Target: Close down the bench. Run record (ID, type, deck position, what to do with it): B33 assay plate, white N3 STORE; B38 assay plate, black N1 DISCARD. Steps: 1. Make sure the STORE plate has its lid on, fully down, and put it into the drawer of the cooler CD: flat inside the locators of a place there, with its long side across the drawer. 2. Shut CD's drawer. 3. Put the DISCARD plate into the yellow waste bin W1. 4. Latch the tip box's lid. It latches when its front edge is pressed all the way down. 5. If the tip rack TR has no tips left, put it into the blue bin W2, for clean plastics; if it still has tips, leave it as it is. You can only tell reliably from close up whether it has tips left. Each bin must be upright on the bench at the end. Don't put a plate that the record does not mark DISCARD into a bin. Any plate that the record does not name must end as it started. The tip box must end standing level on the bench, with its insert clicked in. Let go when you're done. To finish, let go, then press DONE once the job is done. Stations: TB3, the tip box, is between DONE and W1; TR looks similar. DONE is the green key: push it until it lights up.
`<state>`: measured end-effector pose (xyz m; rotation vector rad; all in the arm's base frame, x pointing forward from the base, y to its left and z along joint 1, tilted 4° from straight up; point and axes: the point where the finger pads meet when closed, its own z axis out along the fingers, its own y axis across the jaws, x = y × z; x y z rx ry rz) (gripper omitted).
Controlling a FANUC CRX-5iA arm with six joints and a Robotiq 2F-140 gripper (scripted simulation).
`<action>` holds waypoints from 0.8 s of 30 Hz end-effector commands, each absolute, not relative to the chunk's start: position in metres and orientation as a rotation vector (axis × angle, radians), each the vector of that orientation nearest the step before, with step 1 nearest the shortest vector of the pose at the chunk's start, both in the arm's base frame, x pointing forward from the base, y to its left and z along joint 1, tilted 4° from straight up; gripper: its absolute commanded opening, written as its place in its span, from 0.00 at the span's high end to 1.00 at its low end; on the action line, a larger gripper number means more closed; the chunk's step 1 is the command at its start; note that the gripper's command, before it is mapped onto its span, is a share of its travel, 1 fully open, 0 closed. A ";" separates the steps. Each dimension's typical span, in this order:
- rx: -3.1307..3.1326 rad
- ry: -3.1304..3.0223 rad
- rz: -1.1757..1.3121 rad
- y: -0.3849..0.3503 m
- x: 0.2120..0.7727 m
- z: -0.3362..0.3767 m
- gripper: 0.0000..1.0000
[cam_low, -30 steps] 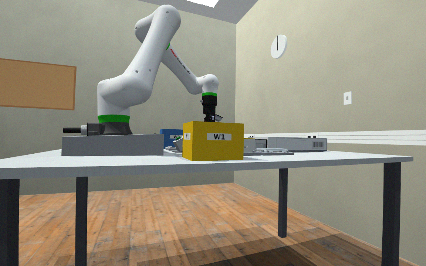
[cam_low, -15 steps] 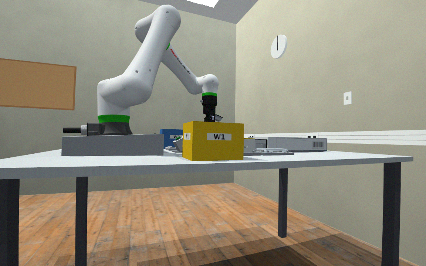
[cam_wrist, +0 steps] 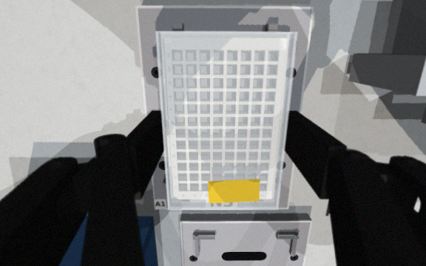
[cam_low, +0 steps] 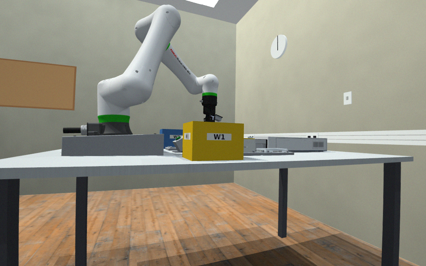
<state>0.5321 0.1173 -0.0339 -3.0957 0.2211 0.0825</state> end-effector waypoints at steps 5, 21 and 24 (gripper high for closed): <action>-3.095 0.221 0.080 0.117 0.533 -0.033 0.90; -3.095 0.221 0.080 0.117 0.533 -0.036 0.90; -3.095 0.221 0.080 0.118 0.533 -0.036 0.90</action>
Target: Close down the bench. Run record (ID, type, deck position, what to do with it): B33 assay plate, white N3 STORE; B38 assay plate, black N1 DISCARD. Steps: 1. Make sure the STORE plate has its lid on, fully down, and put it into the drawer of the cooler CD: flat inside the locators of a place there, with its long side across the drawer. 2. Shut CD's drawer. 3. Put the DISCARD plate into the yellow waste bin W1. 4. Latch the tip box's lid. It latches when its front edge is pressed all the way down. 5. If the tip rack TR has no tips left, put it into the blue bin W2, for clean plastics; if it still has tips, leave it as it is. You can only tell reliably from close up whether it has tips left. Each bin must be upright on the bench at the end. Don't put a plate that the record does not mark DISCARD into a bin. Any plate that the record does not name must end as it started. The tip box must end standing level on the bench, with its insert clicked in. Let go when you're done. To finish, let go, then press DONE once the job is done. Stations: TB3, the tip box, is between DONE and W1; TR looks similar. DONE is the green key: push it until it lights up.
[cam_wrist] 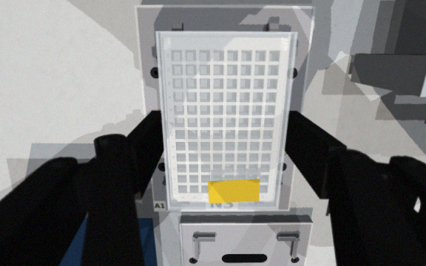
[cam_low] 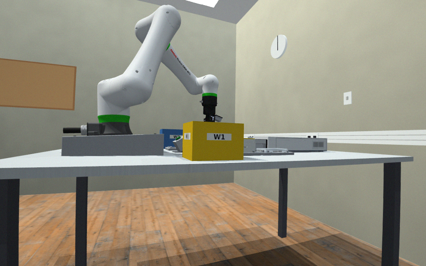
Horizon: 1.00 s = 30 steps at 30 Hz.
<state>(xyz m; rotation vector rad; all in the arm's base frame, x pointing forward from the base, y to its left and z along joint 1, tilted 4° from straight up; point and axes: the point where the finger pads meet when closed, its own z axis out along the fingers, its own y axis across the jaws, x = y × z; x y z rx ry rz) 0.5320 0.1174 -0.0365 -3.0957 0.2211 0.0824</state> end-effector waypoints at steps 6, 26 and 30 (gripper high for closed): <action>-3.095 0.221 0.080 0.118 0.533 -0.038 0.90; -3.095 0.221 0.080 0.118 0.533 -0.040 0.30; -3.095 0.221 0.080 0.118 0.533 -0.040 0.30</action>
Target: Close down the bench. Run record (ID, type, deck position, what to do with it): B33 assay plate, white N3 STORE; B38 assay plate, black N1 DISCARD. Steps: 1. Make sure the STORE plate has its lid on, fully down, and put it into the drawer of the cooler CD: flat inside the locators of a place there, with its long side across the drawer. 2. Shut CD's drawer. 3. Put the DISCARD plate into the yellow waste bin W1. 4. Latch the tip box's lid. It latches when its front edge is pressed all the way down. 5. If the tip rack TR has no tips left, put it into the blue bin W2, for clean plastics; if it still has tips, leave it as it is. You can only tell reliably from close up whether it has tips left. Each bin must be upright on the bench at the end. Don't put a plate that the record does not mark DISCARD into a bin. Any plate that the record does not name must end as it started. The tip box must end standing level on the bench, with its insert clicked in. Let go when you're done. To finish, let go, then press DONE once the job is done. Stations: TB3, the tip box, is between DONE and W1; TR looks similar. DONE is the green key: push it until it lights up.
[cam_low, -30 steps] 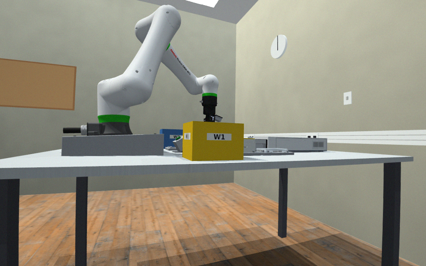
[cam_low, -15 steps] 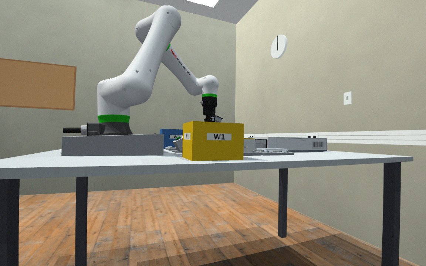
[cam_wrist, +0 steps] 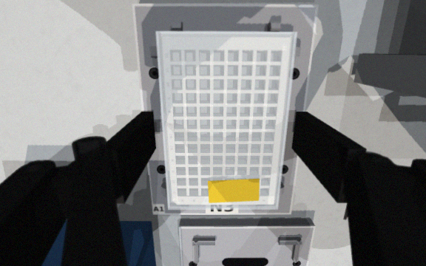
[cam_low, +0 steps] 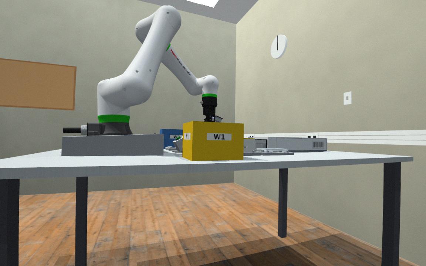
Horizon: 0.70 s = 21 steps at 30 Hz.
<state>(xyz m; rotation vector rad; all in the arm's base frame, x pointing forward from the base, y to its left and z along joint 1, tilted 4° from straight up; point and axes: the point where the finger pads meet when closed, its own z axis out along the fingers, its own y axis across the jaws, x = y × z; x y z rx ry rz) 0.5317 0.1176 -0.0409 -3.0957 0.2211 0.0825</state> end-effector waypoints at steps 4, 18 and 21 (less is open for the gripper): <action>-3.095 0.221 0.080 0.118 0.533 -0.040 0.30; -3.095 0.221 0.080 0.118 0.533 -0.040 0.30; -3.095 0.221 0.079 0.118 0.533 -0.037 0.30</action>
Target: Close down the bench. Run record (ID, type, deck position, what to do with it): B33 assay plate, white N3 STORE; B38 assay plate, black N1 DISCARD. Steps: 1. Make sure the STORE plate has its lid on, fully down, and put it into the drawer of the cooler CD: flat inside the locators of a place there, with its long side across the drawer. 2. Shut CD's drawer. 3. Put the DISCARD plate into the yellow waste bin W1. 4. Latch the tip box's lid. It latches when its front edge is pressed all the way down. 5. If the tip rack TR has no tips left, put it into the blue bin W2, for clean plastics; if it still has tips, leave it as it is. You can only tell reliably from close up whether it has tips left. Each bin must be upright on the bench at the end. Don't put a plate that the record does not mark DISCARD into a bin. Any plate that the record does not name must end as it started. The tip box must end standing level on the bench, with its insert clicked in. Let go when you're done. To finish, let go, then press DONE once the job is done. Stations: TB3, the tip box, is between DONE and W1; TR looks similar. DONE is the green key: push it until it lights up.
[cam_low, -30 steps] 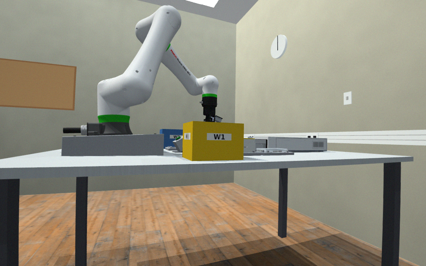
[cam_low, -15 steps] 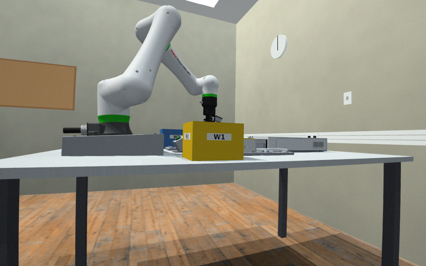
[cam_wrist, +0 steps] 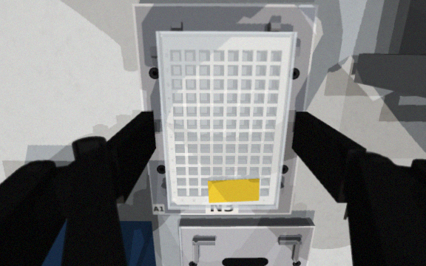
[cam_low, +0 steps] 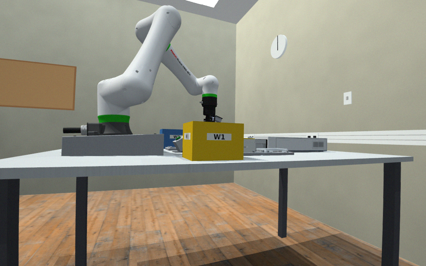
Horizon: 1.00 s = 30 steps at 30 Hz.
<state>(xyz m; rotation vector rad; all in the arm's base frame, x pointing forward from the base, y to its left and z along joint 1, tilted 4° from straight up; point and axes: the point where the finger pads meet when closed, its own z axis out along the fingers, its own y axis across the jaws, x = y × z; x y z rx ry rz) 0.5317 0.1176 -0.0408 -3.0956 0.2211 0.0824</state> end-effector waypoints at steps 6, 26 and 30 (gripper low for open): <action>-3.095 0.221 0.080 0.117 0.533 -0.029 0.30; -3.095 0.221 0.079 0.116 0.534 -0.005 0.30; -3.095 0.221 0.079 0.116 0.534 0.000 0.30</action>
